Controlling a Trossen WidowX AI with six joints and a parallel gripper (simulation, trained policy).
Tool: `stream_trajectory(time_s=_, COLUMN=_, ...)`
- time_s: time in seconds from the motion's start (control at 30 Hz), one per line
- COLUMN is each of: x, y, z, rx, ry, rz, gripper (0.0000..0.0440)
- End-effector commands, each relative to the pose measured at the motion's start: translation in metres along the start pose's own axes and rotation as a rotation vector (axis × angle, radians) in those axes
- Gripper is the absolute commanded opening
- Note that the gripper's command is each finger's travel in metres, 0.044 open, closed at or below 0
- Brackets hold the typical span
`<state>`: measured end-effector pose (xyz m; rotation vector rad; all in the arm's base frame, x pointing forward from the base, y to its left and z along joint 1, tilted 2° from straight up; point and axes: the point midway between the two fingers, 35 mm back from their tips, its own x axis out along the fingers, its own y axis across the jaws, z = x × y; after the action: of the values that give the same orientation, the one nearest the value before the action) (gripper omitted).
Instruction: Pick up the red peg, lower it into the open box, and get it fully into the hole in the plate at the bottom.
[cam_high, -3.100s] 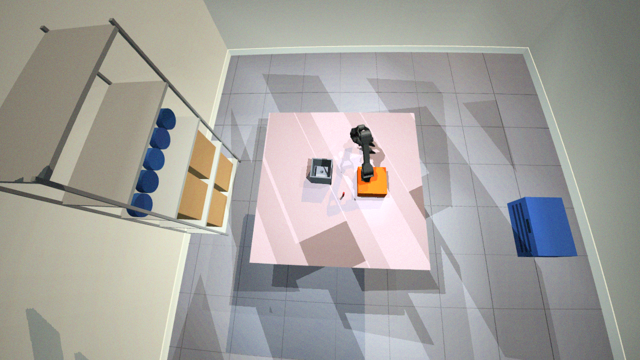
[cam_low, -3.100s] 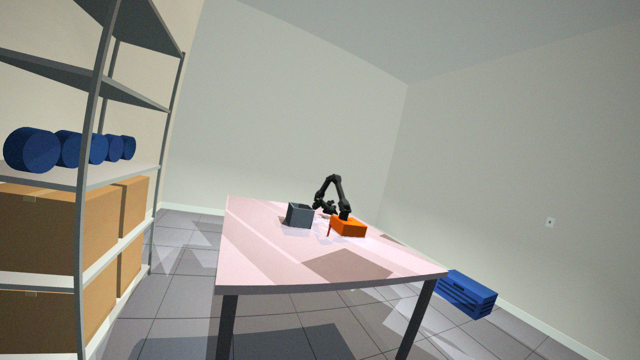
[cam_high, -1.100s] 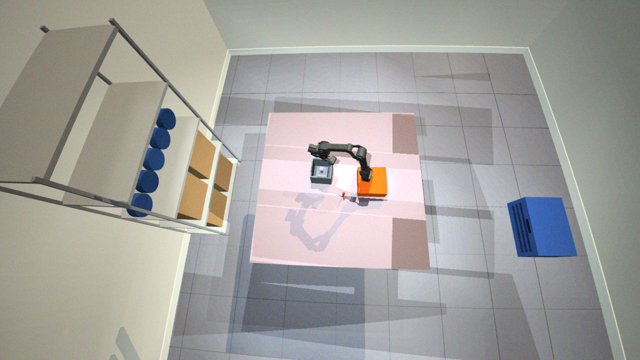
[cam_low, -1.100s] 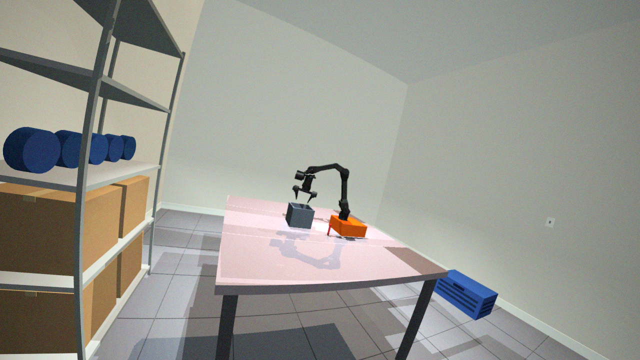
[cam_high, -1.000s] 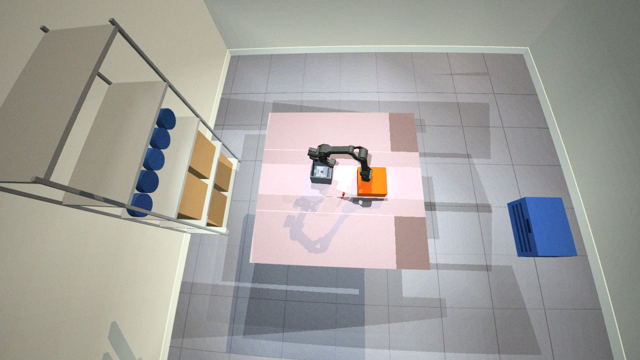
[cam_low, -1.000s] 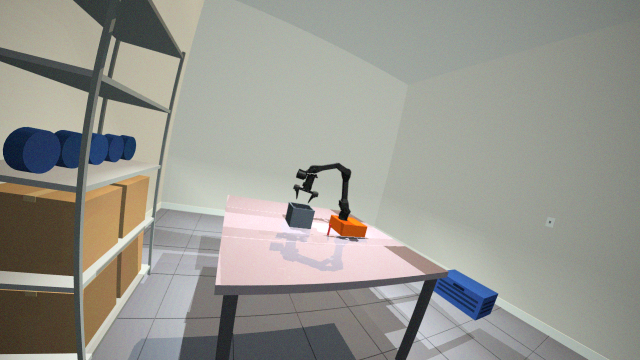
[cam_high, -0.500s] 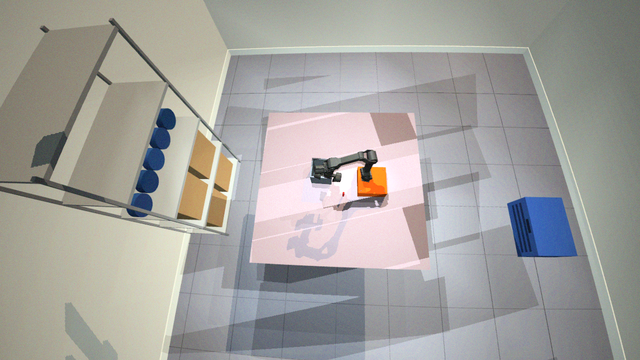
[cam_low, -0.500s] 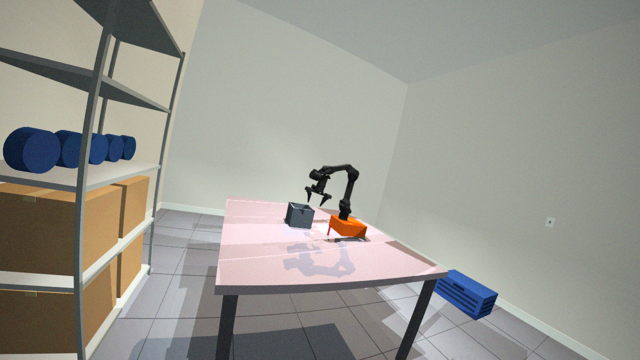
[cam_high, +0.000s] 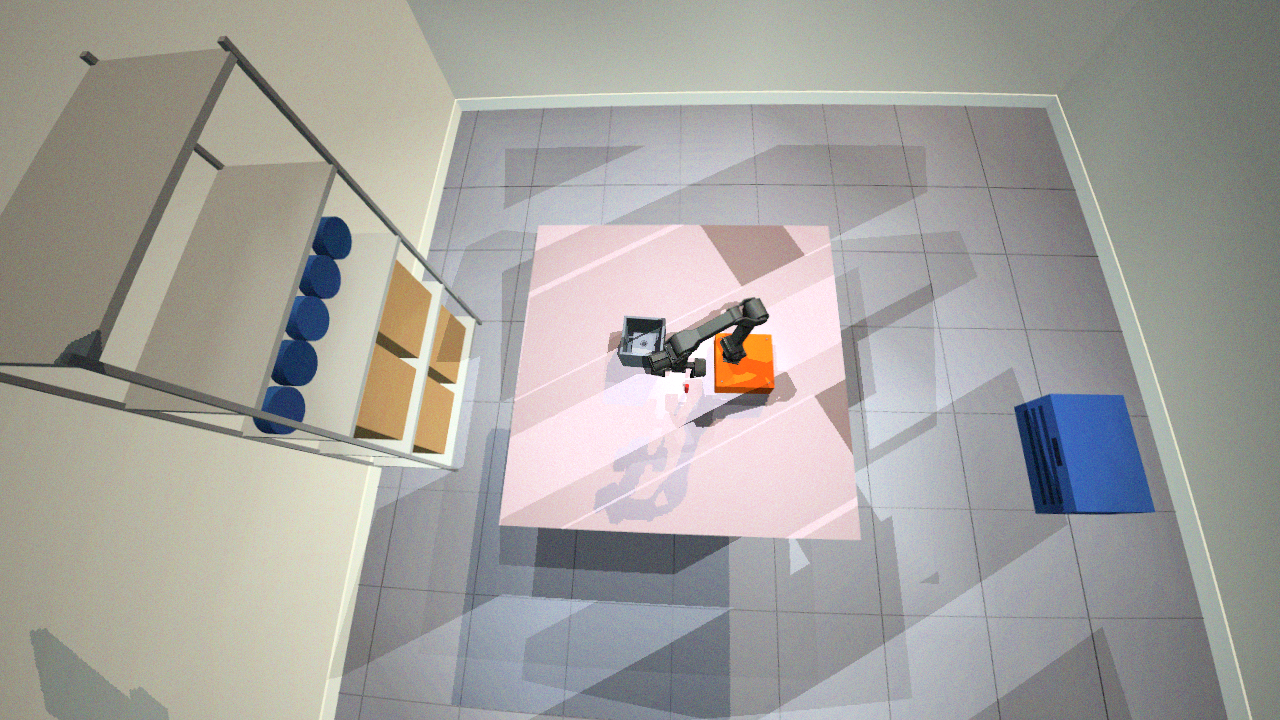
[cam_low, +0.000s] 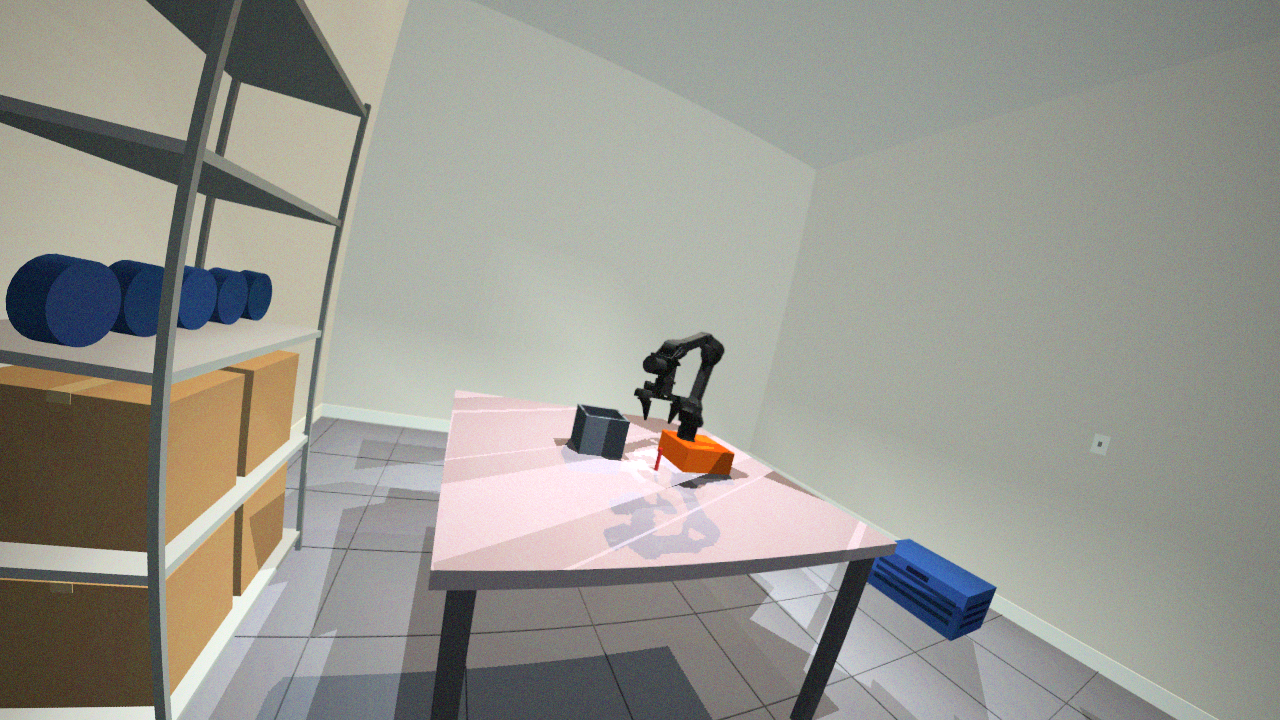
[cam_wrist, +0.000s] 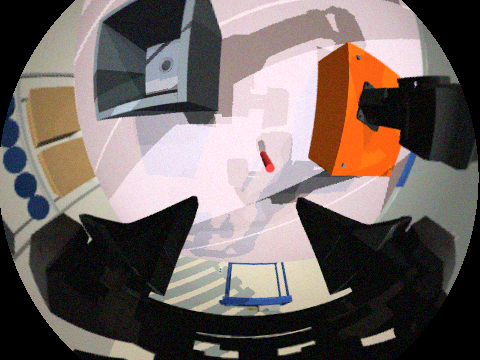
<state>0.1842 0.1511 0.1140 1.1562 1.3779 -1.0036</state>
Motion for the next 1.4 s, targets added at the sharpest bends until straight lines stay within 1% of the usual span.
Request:
stream_trajectory(time_s=0.0, x=0.006, y=-0.016, z=-0.002, rx=-0.015, ry=-0.01, rz=-0.039, gripper=0.044)
stream_trajectory(time_s=0.23, x=0.019, y=-0.04, z=-0.001, rx=-0.059, ry=-0.045, rz=-0.099, gripper=0.044)
stream_trajectory(time_s=0.47, x=0.033, y=-0.051, z=0.003, rx=-0.101, ry=-0.086, rz=-0.133, gripper=0.044)
stream_trajectory(time_s=0.8, x=0.062, y=-0.057, z=0.01, rx=-0.15, ry=-0.145, rz=-0.165, gripper=0.0437)
stream_trajectory(time_s=1.37, x=0.113, y=-0.056, z=0.015, rx=-0.182, ry=-0.191, rz=-0.15, gripper=0.0409)
